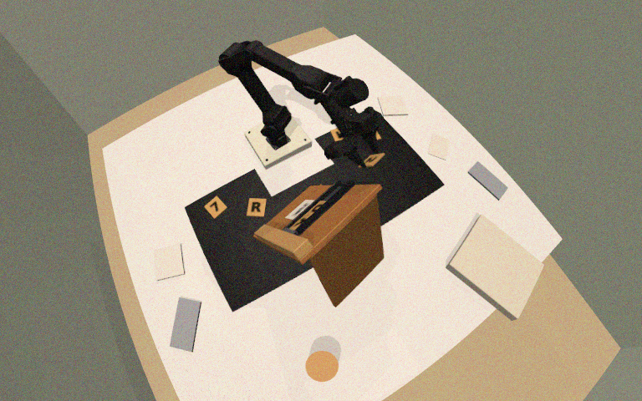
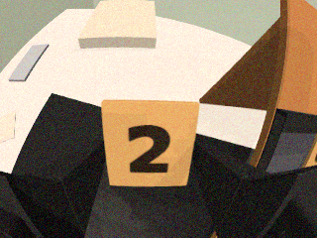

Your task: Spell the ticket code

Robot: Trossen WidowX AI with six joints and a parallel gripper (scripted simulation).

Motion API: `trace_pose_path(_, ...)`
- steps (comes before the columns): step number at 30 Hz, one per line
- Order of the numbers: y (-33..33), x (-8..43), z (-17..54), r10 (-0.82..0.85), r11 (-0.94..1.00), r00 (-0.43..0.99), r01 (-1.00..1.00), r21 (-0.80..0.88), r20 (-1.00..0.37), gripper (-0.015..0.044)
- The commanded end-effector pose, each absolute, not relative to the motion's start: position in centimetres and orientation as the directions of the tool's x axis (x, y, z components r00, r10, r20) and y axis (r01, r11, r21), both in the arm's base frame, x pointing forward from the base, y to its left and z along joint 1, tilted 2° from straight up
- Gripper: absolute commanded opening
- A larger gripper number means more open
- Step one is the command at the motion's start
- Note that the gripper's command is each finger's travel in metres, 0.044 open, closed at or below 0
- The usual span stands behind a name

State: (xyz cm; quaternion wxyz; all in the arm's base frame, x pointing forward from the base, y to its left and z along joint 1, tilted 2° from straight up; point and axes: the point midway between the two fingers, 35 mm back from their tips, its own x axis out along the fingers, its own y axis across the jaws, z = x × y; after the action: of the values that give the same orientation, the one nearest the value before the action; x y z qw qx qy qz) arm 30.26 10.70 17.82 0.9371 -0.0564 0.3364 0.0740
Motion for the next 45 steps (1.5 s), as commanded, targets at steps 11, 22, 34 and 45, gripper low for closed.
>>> trace_pose_path(11, 10.5, 30.1, 17.7, 0.093, 0.989, 0.769, -0.144, -0.029, -0.633, 0.0000)
trace_pose_path(22, 10.3, 30.2, 17.8, 0.093, 0.989, 0.769, -0.144, -0.029, -0.632, 0.0000)
trace_pose_path(34, 9.7, 30.2, 17.8, 0.093, 0.989, 0.769, -0.144, -0.030, -0.632, 0.0000)
trace_pose_path(45, 9.1, 30.3, 17.7, 0.092, 0.989, 0.769, -0.144, -0.030, -0.632, 0.0000)
